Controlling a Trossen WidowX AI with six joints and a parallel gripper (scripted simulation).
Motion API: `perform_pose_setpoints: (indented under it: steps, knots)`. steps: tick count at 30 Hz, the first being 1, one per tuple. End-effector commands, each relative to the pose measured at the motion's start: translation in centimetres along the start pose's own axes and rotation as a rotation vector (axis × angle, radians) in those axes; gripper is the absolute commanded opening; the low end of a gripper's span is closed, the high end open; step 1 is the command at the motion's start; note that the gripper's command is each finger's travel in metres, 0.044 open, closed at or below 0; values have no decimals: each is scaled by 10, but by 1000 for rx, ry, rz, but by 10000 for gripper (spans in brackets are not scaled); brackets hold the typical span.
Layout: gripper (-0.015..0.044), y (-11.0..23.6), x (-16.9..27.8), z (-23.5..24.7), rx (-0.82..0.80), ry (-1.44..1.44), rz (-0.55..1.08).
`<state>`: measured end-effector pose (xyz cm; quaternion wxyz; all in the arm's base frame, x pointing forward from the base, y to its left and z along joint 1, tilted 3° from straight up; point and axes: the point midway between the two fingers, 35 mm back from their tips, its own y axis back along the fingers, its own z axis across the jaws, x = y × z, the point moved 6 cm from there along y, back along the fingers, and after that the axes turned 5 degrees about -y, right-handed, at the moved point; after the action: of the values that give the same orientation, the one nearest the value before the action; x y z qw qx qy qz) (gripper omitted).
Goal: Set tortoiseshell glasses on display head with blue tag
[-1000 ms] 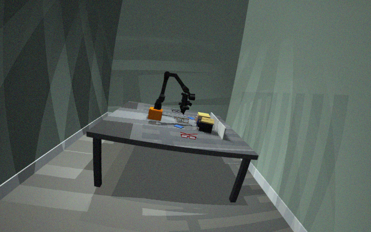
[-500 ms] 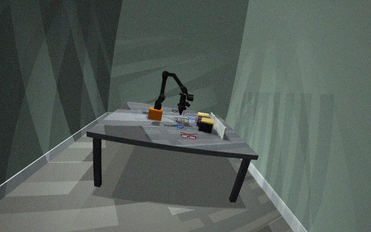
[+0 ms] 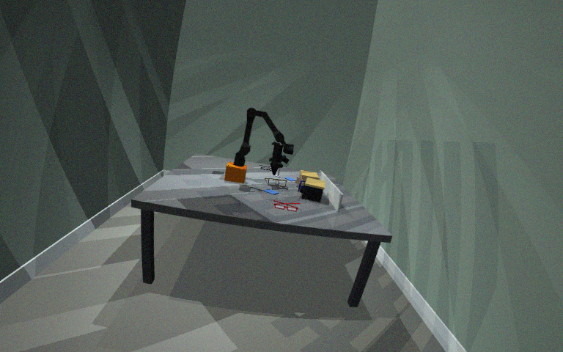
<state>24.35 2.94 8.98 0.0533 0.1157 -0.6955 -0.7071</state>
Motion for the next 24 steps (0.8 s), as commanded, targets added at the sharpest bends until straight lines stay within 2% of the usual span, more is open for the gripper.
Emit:
perform_pose_setpoints:
  steps: [1, 24]
  knots:
    - [120, -8, 1, -1, 4, 3, 8]
    - [120, -46, 1, -4, 4, 3, 8]
